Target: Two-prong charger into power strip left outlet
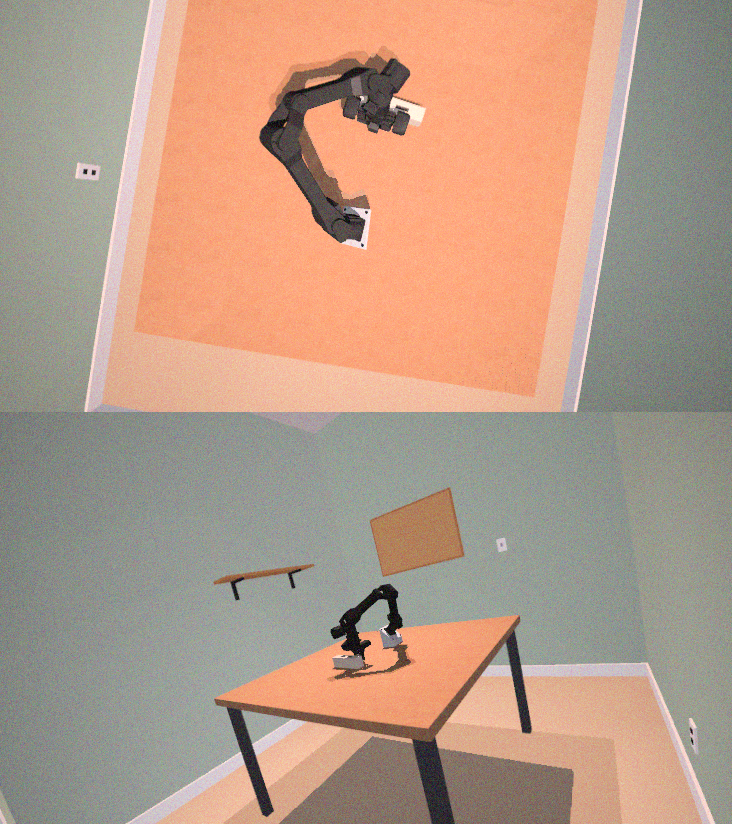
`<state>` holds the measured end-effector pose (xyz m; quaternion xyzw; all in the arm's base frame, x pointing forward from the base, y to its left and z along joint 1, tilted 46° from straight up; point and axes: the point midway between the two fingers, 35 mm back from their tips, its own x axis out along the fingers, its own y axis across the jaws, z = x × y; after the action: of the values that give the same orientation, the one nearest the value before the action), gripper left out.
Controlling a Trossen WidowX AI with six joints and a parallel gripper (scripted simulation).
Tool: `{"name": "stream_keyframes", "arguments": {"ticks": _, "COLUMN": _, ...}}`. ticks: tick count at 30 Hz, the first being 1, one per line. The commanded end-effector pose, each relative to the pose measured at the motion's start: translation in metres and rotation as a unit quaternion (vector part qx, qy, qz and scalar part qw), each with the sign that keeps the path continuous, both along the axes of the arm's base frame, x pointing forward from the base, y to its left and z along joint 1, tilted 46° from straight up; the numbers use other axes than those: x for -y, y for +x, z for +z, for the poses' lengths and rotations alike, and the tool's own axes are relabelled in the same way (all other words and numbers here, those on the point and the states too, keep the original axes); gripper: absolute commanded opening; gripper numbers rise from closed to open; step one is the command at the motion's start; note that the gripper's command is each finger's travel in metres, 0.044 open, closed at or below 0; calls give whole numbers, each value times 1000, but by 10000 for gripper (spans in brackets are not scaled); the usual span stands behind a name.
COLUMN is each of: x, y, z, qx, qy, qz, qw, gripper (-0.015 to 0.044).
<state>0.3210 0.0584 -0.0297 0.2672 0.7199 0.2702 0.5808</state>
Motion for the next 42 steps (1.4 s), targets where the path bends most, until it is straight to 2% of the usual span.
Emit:
{"name": "stream_keyframes", "arguments": {"ticks": 1, "x": 0, "y": 3, "z": 1, "qx": 3, "qy": 2, "qz": -3, "qw": 1000, "gripper": 0}}
{"name": "stream_keyframes", "arguments": {"ticks": 42, "x": 1, "y": 10, "z": 0, "qx": 3, "qy": 2, "qz": -3, "qw": 1000, "gripper": 0}}
